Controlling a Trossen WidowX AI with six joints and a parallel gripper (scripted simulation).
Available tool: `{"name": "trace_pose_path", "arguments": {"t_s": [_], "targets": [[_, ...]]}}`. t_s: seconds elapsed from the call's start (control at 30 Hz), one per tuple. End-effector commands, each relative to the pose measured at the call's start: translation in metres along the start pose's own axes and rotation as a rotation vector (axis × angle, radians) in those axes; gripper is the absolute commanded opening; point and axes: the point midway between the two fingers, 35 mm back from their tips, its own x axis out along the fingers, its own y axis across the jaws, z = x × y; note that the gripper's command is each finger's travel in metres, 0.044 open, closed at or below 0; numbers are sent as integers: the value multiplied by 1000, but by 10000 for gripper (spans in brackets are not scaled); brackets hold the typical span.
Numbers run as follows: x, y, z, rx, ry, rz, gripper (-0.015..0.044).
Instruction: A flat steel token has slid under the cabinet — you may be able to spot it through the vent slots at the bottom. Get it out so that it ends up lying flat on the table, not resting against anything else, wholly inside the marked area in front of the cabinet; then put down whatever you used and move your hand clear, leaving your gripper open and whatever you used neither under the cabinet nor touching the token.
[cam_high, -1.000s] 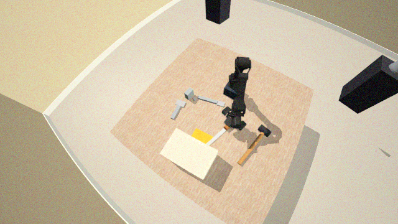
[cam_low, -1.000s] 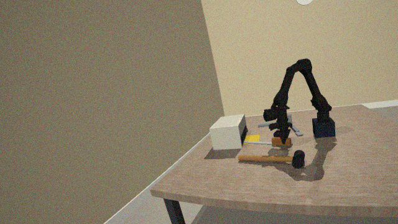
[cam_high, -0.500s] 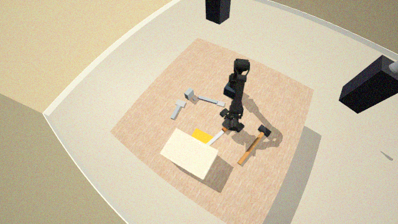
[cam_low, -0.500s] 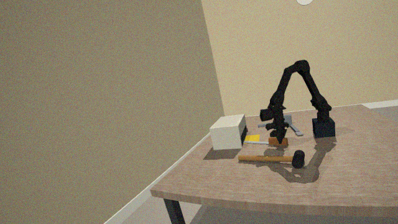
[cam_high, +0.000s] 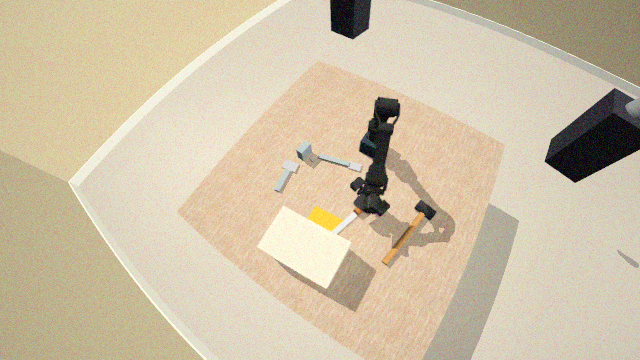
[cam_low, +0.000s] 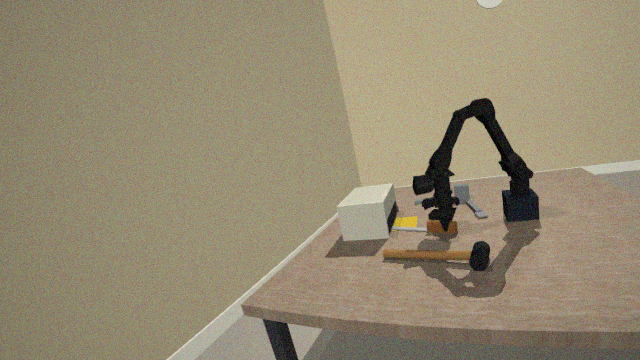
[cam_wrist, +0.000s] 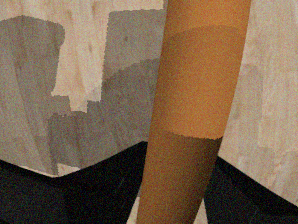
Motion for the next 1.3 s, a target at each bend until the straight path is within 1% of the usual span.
{"name": "trace_pose_path", "arguments": {"t_s": [0.0,1.27], "targets": [[0,0,7,-1,0,2,0],[-1,1,53,-1,-3,2,0]]}}
